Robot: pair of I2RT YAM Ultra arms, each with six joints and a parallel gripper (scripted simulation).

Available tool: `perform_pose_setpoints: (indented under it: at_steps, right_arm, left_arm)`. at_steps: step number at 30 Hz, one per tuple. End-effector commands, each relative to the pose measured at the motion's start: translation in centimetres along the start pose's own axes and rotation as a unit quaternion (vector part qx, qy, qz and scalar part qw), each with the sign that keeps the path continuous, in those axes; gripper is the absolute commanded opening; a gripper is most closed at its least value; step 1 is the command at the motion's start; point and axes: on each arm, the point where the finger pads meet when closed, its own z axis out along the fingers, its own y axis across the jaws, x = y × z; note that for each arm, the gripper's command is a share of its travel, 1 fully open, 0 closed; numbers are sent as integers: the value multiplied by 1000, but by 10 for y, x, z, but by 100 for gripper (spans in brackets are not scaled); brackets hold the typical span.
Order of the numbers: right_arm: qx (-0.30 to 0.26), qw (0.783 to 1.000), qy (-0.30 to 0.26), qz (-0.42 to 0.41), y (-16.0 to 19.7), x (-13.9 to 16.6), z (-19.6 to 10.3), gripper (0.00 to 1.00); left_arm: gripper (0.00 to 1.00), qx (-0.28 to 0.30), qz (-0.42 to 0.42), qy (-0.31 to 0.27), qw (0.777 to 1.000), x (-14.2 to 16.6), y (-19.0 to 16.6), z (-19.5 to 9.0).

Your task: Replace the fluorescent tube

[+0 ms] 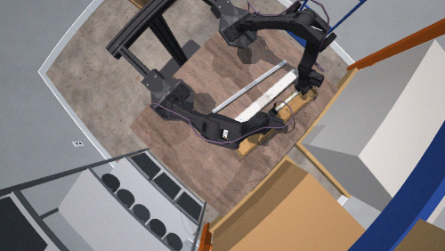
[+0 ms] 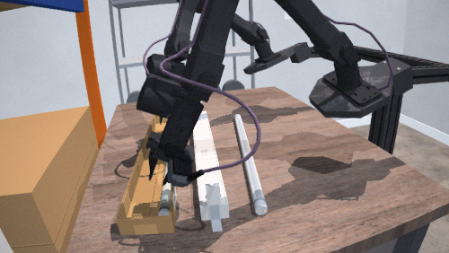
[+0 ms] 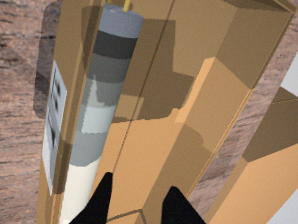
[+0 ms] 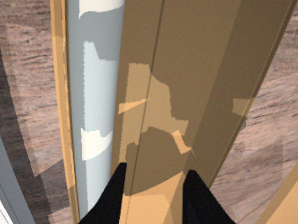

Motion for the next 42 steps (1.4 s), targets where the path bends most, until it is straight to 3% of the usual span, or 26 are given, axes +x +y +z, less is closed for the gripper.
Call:
perform_pose_setpoints:
  at_steps: [1, 6, 16, 22, 24, 27, 33, 37, 39, 40, 42]
  right_arm:
    - [22, 999, -25, 15, -22, -16, -19, 32]
    - [22, 999, -25, 15, -22, -16, -19, 32]
    - [22, 999, -25, 14, -22, -16, -19, 32]
    - [22, 999, -25, 14, -22, -16, -19, 32]
    - [37, 998, -26, 42, -42, -4, -20, 32]
    - [16, 999, -18, 45, -21, 7, -14, 32]
    - [41, 989, -48, 131, -60, 21, -35, 32]
    - [61, 970, -80, 223, -93, 44, -58, 32]
    - [61, 970, -80, 223, -93, 44, -58, 32]
    - [36, 975, -80, 206, -71, 33, -52, 32]
    - [58, 963, -90, 248, -97, 53, -67, 32]
  left_arm:
    - [32, 13, 7, 0, 1000, -2, -18, -7]
    - [32, -4, 5, 3, 1000, 1, -2, -4]
    - [32, 15, 9, 4, 1000, 2, -20, -10]
    - [32, -6, 8, 8, 1000, 7, -1, -3]
    - [32, 25, 18, 2, 1000, 4, -29, -13]
    - [32, 10, 33, -1, 999, 5, -15, -14]
    - [32, 28, 98, -6, 995, 8, -30, -34]
    - [32, 57, 175, -17, 983, 10, -57, -60]
    - [32, 57, 175, -17, 983, 10, -57, -60]
    - [32, 32, 175, -12, 984, 9, -39, -52]
    - [32, 59, 202, -17, 977, 14, -59, -69]
